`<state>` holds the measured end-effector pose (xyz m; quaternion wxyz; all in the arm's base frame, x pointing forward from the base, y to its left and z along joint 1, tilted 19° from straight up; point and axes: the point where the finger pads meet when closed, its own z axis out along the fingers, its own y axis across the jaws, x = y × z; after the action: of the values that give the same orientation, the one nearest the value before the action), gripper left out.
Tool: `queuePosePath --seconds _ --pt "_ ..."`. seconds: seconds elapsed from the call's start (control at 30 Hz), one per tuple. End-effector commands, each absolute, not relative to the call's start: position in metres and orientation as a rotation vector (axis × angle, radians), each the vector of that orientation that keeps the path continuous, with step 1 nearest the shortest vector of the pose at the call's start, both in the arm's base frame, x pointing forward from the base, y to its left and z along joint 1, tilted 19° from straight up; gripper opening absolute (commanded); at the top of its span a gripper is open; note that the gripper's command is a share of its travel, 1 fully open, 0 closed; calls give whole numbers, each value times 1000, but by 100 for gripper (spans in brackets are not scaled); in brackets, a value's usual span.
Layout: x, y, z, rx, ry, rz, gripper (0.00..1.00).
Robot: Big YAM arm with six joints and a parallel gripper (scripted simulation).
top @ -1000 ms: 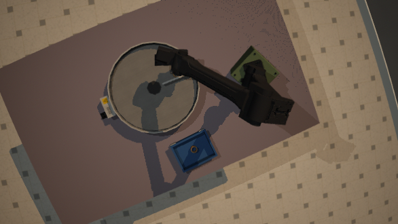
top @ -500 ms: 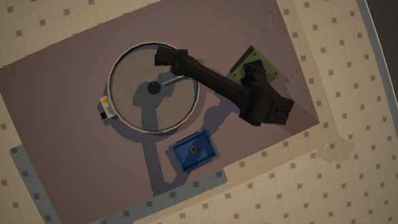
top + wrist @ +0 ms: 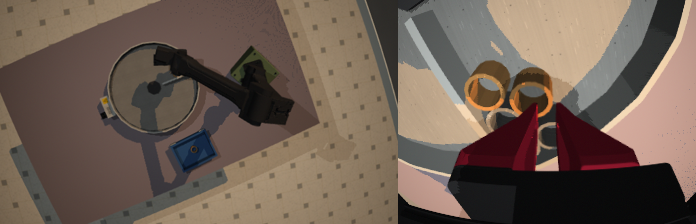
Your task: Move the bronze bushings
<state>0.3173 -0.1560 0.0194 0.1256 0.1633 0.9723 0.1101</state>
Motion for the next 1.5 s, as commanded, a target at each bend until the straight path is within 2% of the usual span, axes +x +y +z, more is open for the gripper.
queuePosePath --seconds 0.0,1.47 --pt "334 -174 42 490 2777 276 13" --pt "319 -164 28 499 2798 294 13"
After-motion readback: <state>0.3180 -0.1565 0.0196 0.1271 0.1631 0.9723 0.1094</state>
